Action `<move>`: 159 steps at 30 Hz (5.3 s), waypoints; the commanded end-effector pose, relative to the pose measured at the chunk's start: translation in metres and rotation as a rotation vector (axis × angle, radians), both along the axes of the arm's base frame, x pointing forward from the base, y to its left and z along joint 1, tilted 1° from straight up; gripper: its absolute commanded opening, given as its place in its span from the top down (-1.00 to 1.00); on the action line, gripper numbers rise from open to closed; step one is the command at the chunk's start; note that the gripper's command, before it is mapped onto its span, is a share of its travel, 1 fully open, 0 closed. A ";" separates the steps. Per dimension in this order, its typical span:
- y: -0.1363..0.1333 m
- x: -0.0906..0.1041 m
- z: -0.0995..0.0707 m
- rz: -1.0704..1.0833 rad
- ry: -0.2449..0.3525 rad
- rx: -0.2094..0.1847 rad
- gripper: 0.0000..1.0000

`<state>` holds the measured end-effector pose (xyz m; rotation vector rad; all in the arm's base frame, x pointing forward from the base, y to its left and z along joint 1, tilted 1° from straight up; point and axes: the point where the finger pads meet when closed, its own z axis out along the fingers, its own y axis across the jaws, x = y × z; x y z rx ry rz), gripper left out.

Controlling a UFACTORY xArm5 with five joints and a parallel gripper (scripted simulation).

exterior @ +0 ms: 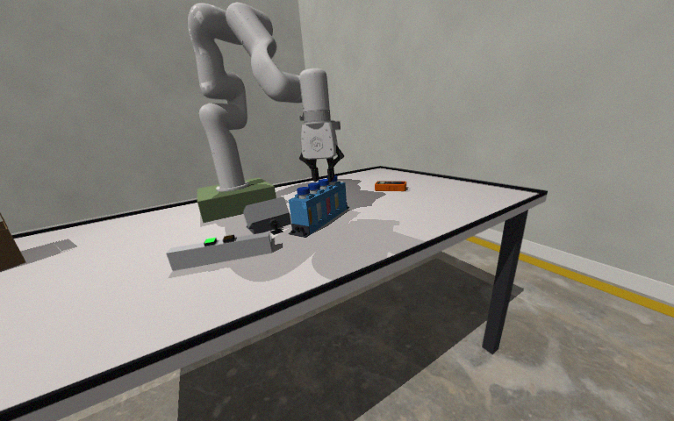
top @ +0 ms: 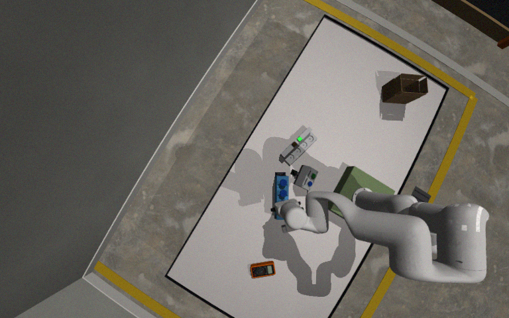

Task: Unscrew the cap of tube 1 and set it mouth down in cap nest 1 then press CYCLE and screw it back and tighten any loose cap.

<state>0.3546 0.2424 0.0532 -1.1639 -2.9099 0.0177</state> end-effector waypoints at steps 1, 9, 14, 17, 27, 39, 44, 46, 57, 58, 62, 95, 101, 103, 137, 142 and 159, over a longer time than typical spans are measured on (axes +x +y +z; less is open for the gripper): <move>0.000 0.001 -0.001 0.000 -0.006 -0.004 0.08; 0.000 0.001 -0.005 0.000 -0.006 -0.004 0.08; 0.000 0.001 -0.007 0.000 -0.006 -0.004 0.08; 0.000 0.001 -0.008 0.000 -0.006 -0.004 0.08; 0.000 0.001 -0.009 0.000 -0.006 -0.004 1.00; 0.000 0.001 -0.009 -0.020 -0.006 -0.004 1.00; 0.000 0.001 -0.009 -0.080 -0.006 -0.004 1.00; 0.000 0.001 -0.009 -0.120 -0.007 -0.005 1.00; 0.000 0.001 -0.009 -0.340 -0.009 -0.007 1.00; 0.000 0.001 -0.009 -0.360 -0.009 -0.007 1.00; 0.000 0.001 -0.009 -0.400 -0.009 -0.007 1.00; 0.001 0.001 0.018 -0.489 -0.010 -0.008 0.08; 0.001 0.001 0.036 -0.489 -0.010 -0.008 0.08; 0.001 0.001 0.037 -0.489 -0.010 -0.008 0.08; -0.043 0.029 0.007 0.000 -0.006 -0.004 0.08; -0.044 0.029 0.002 0.000 -0.006 -0.004 0.08; -0.044 0.029 -0.003 0.000 -0.006 -0.004 0.08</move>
